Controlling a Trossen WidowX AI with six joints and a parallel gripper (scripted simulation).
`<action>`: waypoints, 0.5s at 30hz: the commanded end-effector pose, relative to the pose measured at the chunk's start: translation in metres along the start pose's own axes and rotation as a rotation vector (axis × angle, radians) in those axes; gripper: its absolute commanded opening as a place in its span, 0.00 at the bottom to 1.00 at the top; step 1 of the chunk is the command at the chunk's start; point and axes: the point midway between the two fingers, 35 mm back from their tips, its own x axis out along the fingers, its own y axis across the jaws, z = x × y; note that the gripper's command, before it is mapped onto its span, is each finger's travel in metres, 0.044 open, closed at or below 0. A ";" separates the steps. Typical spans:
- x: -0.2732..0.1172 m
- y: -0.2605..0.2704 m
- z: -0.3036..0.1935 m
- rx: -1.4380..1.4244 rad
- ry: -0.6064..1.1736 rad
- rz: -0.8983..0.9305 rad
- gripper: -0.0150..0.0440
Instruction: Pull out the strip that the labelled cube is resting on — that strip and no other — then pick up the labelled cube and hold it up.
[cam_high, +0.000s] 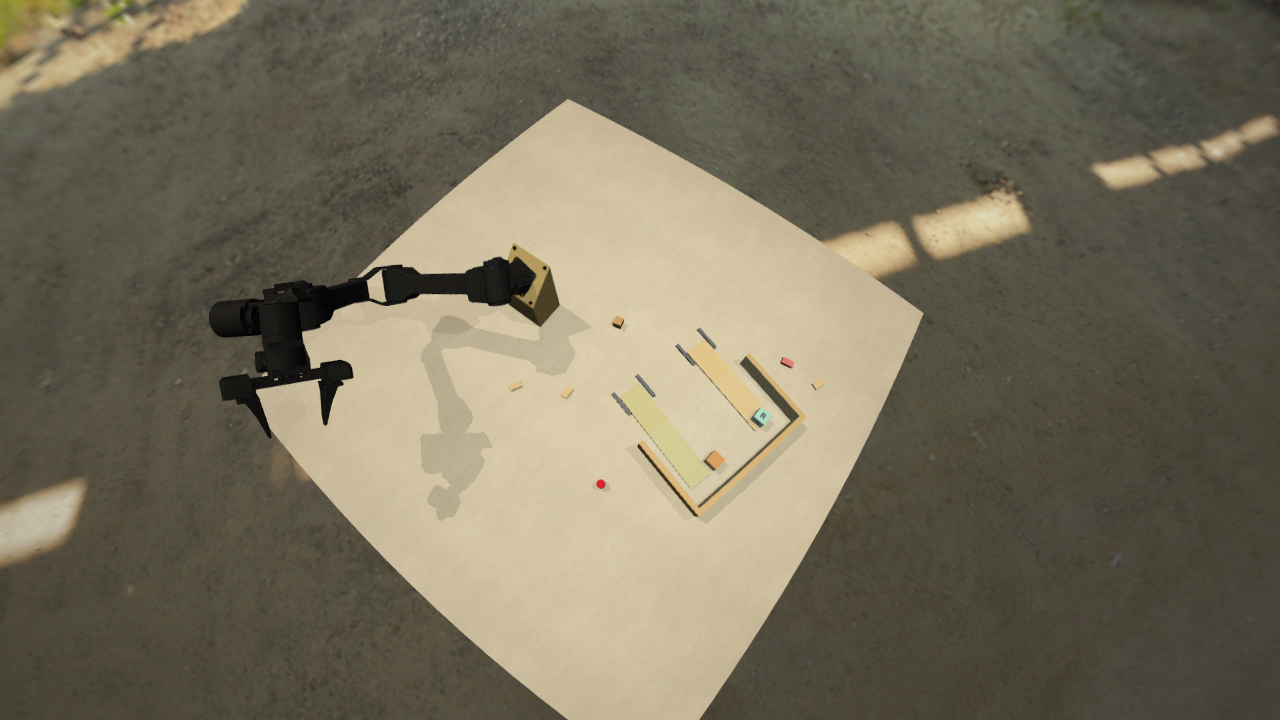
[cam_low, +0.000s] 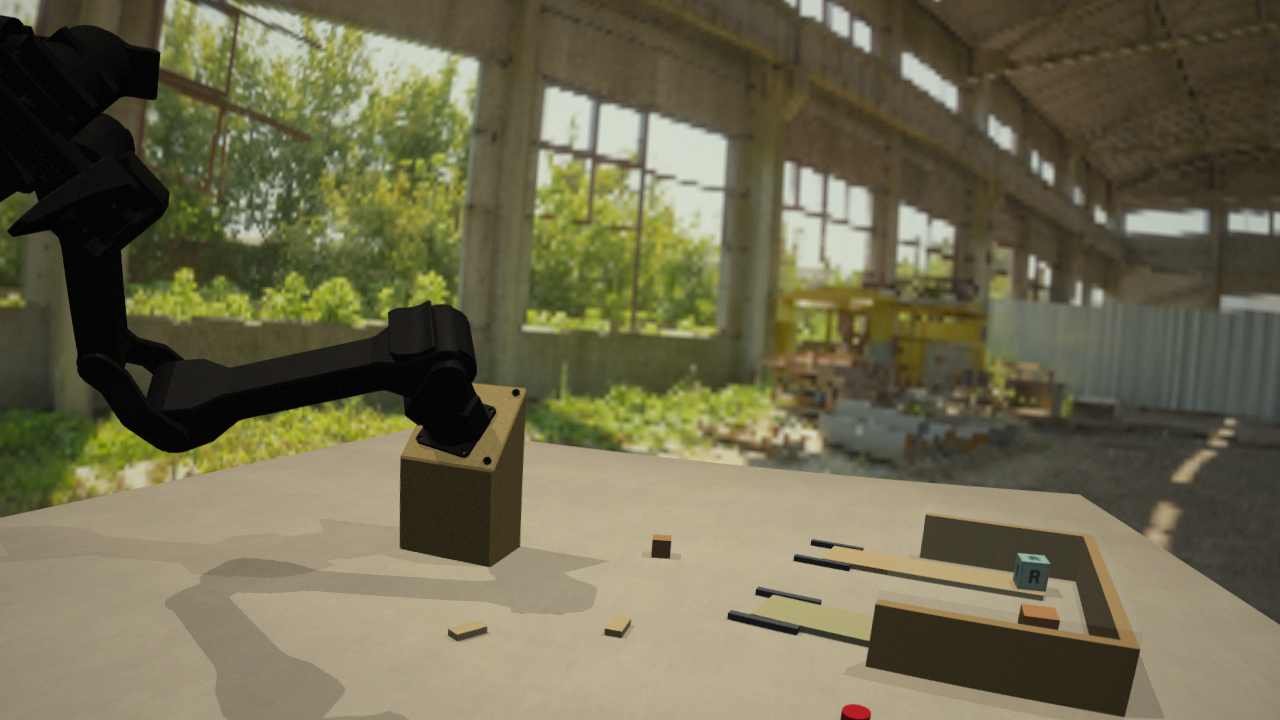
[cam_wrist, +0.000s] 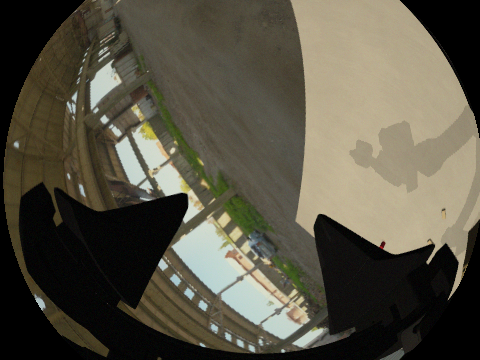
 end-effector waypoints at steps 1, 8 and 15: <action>0.000 0.000 -0.002 -0.005 0.002 0.001 0.93; 0.007 -0.007 -0.092 -0.277 0.105 0.040 0.93; 0.006 -0.041 -0.190 -0.599 0.239 0.105 0.93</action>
